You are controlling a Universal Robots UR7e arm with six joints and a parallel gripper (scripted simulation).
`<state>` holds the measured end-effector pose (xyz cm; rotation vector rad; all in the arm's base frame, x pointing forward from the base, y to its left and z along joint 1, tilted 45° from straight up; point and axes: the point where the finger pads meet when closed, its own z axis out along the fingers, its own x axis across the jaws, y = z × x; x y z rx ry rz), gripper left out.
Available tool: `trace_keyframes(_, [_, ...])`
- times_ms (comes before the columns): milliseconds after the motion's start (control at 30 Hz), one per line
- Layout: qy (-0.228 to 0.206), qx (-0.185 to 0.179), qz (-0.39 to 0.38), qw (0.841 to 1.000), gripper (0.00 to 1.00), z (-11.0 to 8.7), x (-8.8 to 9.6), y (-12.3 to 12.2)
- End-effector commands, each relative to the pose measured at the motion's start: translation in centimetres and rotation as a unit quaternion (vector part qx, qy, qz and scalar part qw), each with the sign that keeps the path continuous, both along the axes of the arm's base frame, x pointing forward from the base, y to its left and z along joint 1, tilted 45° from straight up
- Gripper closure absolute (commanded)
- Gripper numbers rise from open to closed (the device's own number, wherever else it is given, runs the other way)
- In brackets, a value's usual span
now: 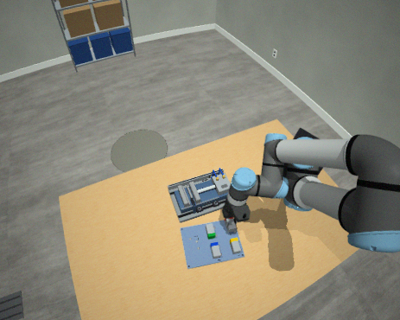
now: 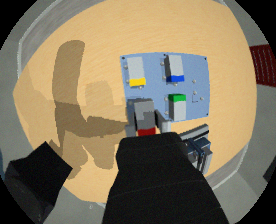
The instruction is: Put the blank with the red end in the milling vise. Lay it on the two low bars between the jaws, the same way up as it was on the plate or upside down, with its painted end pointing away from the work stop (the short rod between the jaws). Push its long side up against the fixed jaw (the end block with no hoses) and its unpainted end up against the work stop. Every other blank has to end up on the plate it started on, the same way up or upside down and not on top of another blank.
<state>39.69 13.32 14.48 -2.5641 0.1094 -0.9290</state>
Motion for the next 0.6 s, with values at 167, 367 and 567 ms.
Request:
trace_keyframes(167, [0.012,0.007,0.009,1.000,1.00,0.5,-0.9,-0.4])
trace_keyframes(367, [0.012,0.007,0.009,1.000,1.00,2.4,-2.5,-1.4])
trace_keyframes(567, [0.012,0.007,0.009,1.000,1.00,2.4,-2.5,-1.4])
